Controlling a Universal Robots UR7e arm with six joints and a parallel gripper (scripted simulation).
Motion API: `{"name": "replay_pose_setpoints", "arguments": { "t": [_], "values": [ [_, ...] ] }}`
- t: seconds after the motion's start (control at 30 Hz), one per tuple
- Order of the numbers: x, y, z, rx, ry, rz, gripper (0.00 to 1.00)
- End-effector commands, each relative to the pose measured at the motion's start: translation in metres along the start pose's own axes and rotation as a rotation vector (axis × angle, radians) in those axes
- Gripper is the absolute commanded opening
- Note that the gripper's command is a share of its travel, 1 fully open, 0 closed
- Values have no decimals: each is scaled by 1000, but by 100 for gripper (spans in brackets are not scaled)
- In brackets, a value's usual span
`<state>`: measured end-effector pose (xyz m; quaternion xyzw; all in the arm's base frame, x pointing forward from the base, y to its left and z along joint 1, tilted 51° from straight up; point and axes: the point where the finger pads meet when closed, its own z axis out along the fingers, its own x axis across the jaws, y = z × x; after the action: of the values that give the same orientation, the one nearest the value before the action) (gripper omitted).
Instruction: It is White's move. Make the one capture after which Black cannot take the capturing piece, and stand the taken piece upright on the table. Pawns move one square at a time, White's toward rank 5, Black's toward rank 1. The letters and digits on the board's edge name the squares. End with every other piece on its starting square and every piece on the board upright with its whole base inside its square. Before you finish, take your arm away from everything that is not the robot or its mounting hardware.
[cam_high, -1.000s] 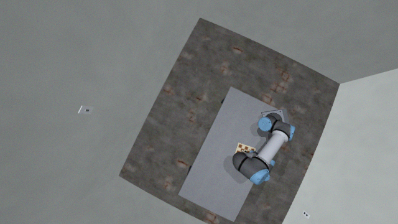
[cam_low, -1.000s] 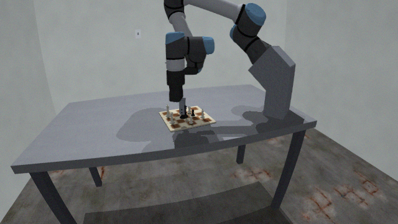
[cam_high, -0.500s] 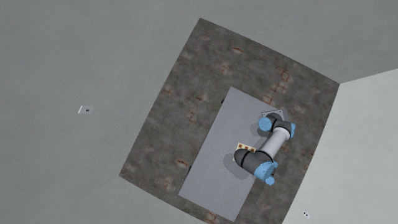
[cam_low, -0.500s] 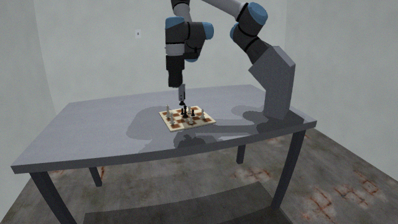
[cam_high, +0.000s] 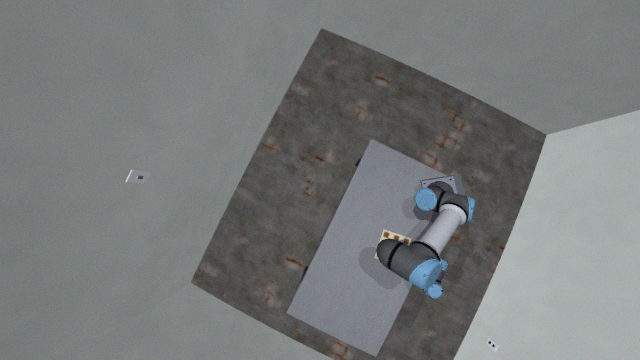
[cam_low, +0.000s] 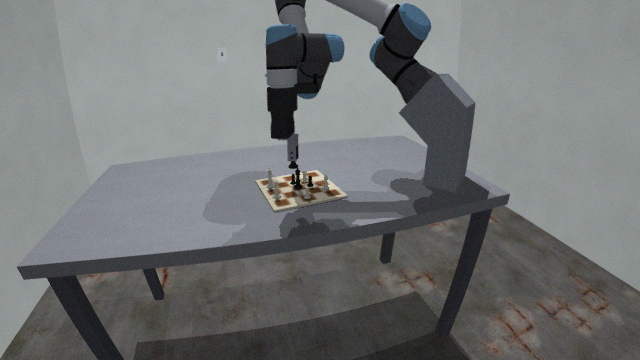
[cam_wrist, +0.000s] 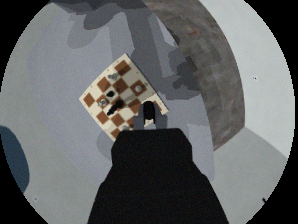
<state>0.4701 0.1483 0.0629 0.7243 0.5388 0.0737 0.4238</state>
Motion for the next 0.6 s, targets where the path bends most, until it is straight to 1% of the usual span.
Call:
{"name": "replay_pose_setpoints", "arguments": {
  "t": [0.0,0.03,0.2,0.3,0.57],
  "values": [
    [10,-7,1,0,0,65,0],
    [10,-7,1,0,0,65,0],
    [34,-25,4,0,0,226,0],
    [44,-33,5,0,0,294,0],
    [47,-35,5,0,0,316,0]
  ]
}}
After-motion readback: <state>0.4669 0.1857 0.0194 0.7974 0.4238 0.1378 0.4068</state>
